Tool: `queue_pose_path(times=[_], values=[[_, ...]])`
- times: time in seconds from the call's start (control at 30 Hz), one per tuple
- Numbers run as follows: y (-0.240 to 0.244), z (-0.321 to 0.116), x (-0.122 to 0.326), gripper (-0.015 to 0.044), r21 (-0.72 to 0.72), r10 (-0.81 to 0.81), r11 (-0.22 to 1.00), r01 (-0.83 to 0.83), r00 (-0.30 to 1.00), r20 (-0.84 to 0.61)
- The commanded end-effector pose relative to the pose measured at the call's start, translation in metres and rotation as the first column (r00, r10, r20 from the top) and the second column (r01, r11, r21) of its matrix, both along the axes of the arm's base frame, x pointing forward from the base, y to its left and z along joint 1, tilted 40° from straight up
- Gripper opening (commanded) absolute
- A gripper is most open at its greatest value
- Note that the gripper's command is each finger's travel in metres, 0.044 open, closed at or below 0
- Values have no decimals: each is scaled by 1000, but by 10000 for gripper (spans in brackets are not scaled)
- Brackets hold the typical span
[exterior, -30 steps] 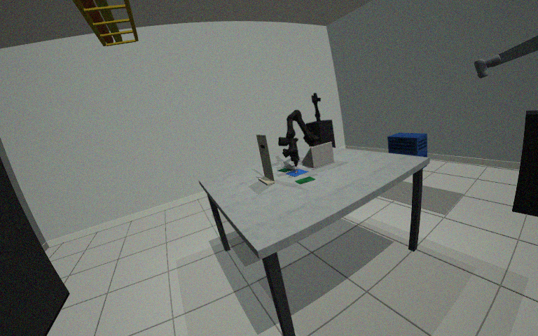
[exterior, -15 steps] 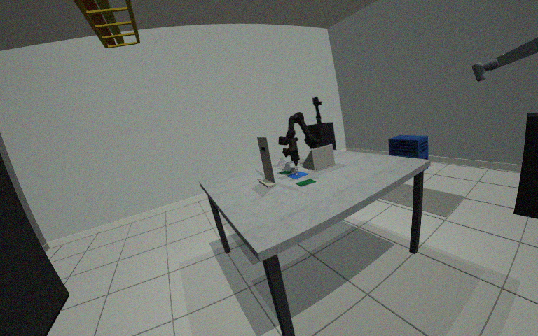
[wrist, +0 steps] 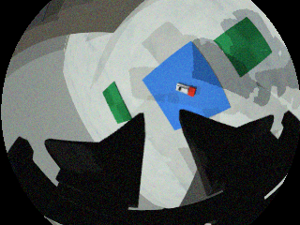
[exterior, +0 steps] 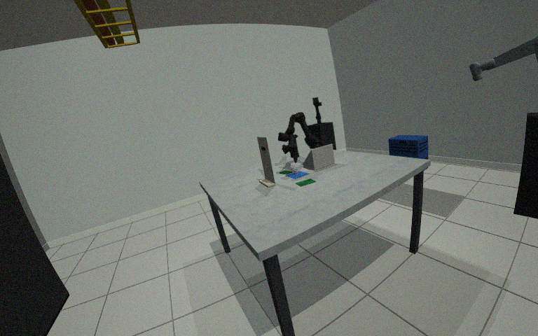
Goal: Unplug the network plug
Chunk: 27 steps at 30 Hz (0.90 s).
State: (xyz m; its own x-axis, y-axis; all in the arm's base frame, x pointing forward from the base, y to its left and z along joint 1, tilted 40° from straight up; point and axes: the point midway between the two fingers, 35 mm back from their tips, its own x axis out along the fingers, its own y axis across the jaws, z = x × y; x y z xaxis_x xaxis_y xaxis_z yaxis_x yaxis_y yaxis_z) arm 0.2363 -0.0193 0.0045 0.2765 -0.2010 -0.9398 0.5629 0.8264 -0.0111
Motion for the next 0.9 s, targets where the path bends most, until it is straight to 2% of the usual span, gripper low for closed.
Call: queue_pose_path(times=[0.0, 0.53, 0.87], values=[[4, 8, 2, 156, -2, -4, 1000, 4, 1000, 9], [16, 21, -1, 156, -1, 1, 1000, -1, 1000, 1], [38, 47, 7, 156, 2, -1, 1000, 1, 1000, 1]])
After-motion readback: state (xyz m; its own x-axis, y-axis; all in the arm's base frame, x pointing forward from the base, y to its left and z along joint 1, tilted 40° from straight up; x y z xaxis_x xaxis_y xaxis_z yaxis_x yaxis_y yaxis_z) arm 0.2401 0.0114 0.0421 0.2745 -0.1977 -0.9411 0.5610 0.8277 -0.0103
